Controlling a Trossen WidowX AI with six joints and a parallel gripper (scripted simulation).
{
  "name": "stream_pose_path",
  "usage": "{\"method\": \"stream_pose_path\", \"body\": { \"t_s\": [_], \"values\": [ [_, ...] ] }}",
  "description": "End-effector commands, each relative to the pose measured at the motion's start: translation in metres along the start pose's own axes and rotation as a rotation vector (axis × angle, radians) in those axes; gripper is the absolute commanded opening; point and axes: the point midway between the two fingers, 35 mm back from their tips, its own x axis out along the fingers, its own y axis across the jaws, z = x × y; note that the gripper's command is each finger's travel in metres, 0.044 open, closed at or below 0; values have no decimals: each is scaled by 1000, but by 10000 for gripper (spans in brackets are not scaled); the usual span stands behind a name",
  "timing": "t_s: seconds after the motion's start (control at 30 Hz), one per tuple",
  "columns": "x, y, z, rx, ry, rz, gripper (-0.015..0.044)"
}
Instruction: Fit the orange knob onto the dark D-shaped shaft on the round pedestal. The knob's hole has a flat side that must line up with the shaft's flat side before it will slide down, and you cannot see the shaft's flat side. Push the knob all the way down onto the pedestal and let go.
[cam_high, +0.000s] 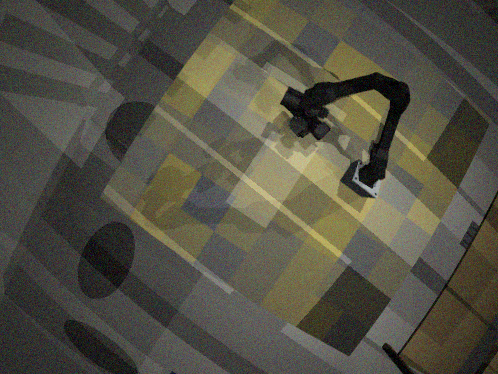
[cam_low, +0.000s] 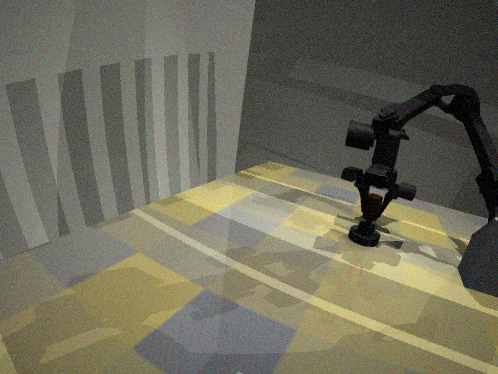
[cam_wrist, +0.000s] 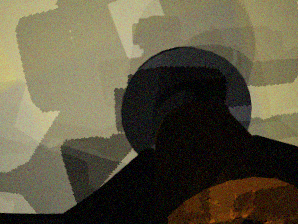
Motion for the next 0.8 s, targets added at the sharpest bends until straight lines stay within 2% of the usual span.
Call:
{"method": "stream_pose_path", "body": {
  "t_s": [0.0, 0.2, 0.43, 0.77],
  "values": [
    [0, -1, -1, -1, 3, -4, 0],
    [-4, -2, -1, -9, 3, -4, 0],
    [-4, -4, 0, -210, 3, -4, 0],
    [-1, -1, 0, -210, 3, -4, 0]
  ]
}}
